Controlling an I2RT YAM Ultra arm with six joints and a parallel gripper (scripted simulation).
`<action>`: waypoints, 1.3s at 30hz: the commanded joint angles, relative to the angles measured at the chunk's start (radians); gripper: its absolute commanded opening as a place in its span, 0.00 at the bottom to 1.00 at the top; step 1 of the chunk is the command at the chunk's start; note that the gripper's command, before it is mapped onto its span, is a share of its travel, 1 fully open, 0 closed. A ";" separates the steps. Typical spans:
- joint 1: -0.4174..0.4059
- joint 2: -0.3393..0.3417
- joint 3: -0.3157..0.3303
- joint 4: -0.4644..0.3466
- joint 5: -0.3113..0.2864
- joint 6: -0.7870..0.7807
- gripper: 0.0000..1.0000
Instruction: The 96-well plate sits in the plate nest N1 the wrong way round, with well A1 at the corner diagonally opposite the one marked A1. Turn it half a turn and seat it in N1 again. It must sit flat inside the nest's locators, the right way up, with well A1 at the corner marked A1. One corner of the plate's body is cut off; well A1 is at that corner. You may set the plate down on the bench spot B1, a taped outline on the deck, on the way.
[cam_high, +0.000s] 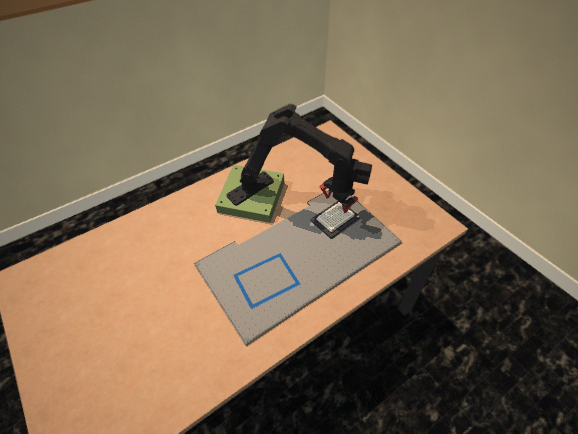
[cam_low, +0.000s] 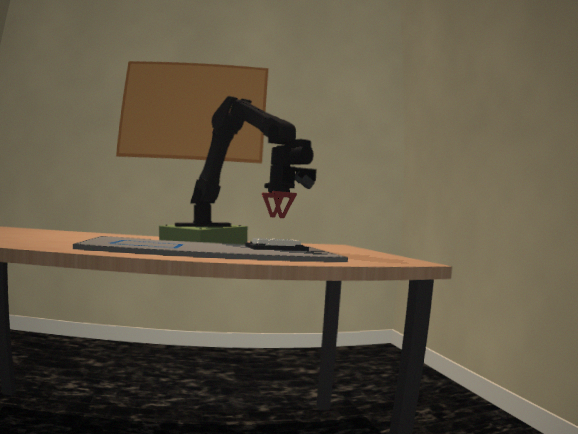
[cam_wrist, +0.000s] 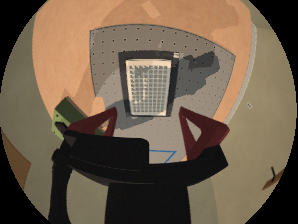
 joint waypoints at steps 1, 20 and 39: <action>0.001 -0.017 0.005 0.001 -0.004 0.001 1.00; -0.003 0.005 -0.053 0.080 -0.004 -0.003 1.00; -0.008 0.042 -0.117 0.182 -0.004 -0.008 1.00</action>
